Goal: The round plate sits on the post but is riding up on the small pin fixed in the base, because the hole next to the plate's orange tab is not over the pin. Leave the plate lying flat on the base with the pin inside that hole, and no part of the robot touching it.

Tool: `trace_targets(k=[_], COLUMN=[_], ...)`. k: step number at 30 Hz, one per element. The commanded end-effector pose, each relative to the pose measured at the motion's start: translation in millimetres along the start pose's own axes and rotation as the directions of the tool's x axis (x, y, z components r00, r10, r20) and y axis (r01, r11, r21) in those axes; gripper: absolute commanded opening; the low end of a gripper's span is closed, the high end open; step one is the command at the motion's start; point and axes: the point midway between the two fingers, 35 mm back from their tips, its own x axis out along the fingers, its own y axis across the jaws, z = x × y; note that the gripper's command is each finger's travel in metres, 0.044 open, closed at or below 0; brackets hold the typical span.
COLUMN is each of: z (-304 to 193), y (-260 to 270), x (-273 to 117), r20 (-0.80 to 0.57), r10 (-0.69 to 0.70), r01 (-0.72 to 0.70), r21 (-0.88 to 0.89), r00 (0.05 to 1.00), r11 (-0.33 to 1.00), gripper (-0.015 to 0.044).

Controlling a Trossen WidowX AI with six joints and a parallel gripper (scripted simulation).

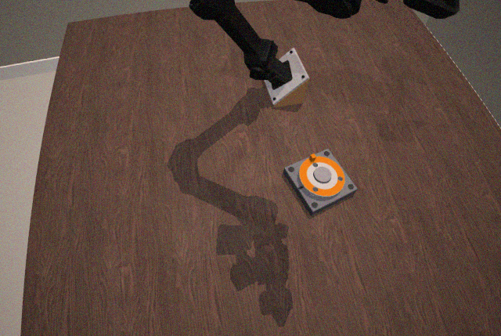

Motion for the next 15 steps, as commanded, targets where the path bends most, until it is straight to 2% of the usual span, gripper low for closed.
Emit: trace_targets(k=[1, 3, 5, 9, 15], z=[-4, -36, -80, -113, -175], y=[-3, -23, -52, -75, -123], x=[0, -5, -21, -42, -108], r20=[-0.016, -0.146, -0.323, -0.455, -0.683], r10=[-0.010, -0.087, -0.196, -0.283, -0.457], r01=[0.010, 0.090, 0.212, 0.313, 0.503], r21=[0.003, 0.019, 0.016, -0.011, -0.150], r00=[1.000, 0.985, 0.926, 0.844, 0.570], r11=[1.000, 0.996, 0.977, 0.950, 0.851], gripper=[0.0374, 0.0321, 0.0269, 0.0164, 0.0006])
